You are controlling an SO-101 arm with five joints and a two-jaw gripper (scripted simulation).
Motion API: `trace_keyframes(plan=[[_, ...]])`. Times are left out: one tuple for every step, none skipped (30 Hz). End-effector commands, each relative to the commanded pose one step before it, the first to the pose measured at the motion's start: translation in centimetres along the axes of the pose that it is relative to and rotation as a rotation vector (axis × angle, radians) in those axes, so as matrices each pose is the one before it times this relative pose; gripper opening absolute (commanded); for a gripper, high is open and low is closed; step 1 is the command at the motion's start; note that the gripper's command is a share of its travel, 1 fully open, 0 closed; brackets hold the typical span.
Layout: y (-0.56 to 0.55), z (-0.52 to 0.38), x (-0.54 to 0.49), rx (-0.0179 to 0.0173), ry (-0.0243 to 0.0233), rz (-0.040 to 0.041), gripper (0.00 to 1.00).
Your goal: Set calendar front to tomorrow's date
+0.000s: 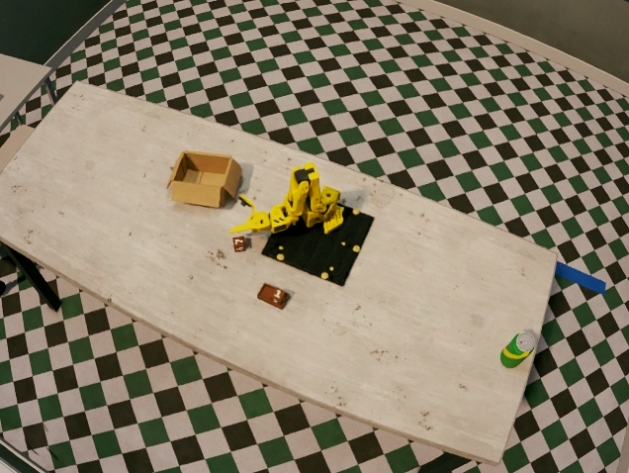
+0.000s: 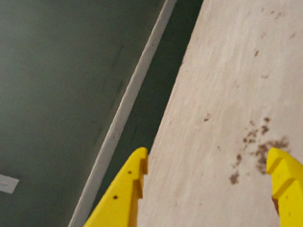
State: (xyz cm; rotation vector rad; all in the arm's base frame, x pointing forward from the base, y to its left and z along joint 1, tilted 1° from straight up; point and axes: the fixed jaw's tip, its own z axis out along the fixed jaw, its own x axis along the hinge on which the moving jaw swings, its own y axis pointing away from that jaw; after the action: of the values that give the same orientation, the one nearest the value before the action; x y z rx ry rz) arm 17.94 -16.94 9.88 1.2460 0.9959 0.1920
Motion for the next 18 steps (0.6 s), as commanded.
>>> trace_keyframes(plan=[[0.738, 2.4919, -0.063, 0.05498, 0.04809, -0.01346, 0.35], [-0.071, 0.2988, 0.063, 0.01453, 0.00962, -0.01337, 0.35], [-0.061, 0.2988, 0.058, 0.01482, 0.01008, -0.01374, 0.35], [-0.051, 0.2962, 0.054, 0.01505, 0.01058, -0.01413, 0.35], [-0.041, 0.2926, 0.049, 0.01530, 0.01104, -0.01448, 0.35], [-0.030, 0.2863, 0.042, 0.01546, 0.01157, -0.01484, 0.35], [-0.019, 0.2789, 0.036, 0.01562, 0.01200, -0.01514, 0.35], [-0.036, 0.0708, 0.023, 0.00663, 0.00535, -0.00884, 0.35], [-0.034, 0.0011, 0.015, 0.00302, 0.00277, -0.00615, 0.35], [-0.022, 0.0162, 0.010, 0.00335, 0.00318, -0.00640, 0.35], [-0.014, 0.0250, 0.007, 0.00353, 0.00351, -0.00662, 0.35], [-0.008, 0.0293, 0.004, 0.00366, 0.00373, -0.00680, 0.35], [0.000, 0.0000, 0.000, 0.00000, 0.00000, 0.00000, 0.35], [0.000, 0.0000, 0.000, 0.00000, 0.00000, 0.00000, 0.35], [0.014, 0.2499, 0.009, 0.01432, 0.01218, -0.01679, 0.35], [-0.002, 0.0249, -0.001, 0.00380, 0.00402, -0.00705, 0.35], [0.001, 0.0227, -0.003, 0.00381, 0.00416, -0.00703, 0.35], [0.004, 0.0208, -0.004, 0.00384, 0.00424, -0.00702, 0.35]])
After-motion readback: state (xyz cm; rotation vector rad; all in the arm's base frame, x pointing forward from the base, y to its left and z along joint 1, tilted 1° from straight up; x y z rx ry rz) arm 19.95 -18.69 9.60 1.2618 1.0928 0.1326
